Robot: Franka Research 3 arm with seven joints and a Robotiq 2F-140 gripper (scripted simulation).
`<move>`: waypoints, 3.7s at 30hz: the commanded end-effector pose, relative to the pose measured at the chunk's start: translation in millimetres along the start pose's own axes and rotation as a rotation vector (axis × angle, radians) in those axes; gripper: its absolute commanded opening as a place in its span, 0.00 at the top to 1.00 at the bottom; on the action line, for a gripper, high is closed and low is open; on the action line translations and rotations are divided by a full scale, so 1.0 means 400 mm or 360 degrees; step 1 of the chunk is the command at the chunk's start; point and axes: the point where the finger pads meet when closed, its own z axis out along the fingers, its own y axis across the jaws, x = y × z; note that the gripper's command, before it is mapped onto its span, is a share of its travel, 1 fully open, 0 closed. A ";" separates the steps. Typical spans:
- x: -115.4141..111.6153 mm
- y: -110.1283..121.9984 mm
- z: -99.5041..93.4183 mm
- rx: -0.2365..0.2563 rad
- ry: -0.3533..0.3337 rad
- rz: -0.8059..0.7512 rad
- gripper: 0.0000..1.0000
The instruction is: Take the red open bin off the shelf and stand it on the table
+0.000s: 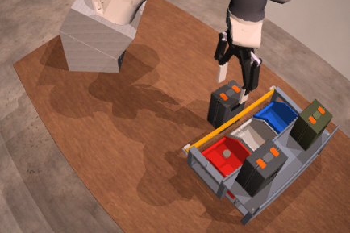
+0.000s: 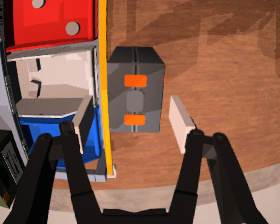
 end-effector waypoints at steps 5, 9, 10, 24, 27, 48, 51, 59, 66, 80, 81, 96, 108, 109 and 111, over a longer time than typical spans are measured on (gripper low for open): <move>0.002 0.008 -0.006 -0.0005 0.0001 0.0007 0.43; 0.002 0.008 -0.006 -0.0005 0.0001 0.0007 0.43; 0.002 0.008 -0.006 -0.0005 0.0001 0.0007 0.43; 0.002 0.011 -0.009 -0.0005 0.0001 0.0007 0.43; 0.002 0.011 -0.009 -0.0005 0.0001 0.0007 0.43; 0.001 0.007 -0.009 -0.0001 -0.0001 0.0001 0.43; 0.001 0.008 0.021 -0.0002 0.0000 0.0004 0.43; 0.001 0.009 0.066 -0.0005 0.0001 0.0007 0.43; 0.001 0.009 0.066 -0.0005 0.0001 0.0007 0.43; 0.001 0.009 0.136 -0.0005 0.0001 0.0007 0.43; 0.001 0.009 0.136 -0.0005 0.0001 0.0007 0.43; 0.002 0.006 0.131 -0.0005 0.0001 0.0007 0.43; 0.001 0.005 0.127 -0.0005 0.0001 0.0007 0.43; 0.001 0.005 0.127 -0.0005 0.0001 0.0007 0.43; 0.001 0.005 0.127 -0.0005 0.0001 0.0007 0.43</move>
